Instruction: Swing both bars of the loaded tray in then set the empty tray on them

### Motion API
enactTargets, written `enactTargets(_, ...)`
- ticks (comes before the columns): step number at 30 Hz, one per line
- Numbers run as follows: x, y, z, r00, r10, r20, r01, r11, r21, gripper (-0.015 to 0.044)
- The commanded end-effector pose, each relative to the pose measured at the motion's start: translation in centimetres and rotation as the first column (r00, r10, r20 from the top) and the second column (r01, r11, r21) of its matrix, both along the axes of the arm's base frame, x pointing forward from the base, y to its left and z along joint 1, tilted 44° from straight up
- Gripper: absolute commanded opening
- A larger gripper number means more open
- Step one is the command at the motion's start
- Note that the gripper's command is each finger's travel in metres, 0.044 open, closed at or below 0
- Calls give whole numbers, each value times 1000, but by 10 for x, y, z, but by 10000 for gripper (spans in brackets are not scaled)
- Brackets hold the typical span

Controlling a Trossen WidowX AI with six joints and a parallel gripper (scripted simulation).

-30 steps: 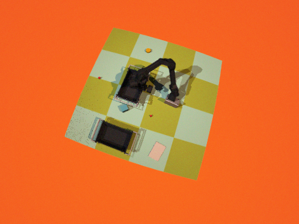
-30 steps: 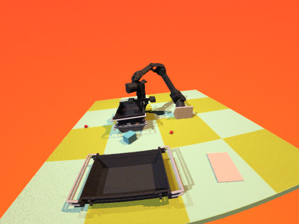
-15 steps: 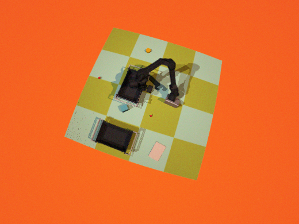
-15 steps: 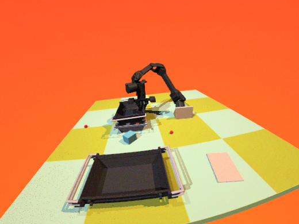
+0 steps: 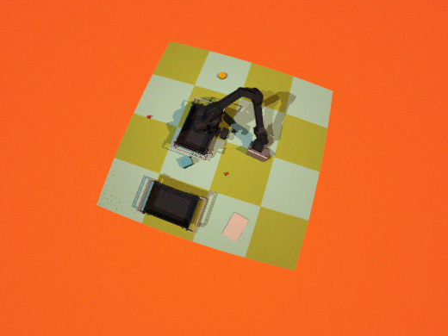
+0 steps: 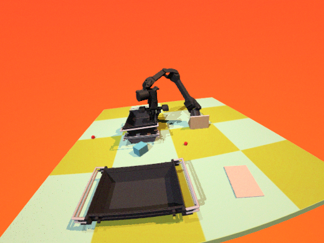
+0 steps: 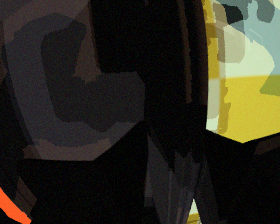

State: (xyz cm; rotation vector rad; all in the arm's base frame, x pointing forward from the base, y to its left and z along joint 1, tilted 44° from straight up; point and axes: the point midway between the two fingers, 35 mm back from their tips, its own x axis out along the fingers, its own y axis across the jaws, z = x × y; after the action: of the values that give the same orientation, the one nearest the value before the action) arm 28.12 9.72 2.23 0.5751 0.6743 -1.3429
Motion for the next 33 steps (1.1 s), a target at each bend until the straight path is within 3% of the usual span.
enactTargets(1, -2, -6, -1, 1000, -21, -10, 21, 1000, -4, 0)
enactTargets(3, -2, -6, -1, 1000, -21, -10, 21, 1000, -4, 0)
enactTargets(33, -2, -6, -1, 1000, -21, -10, 21, 1000, -4, 440)
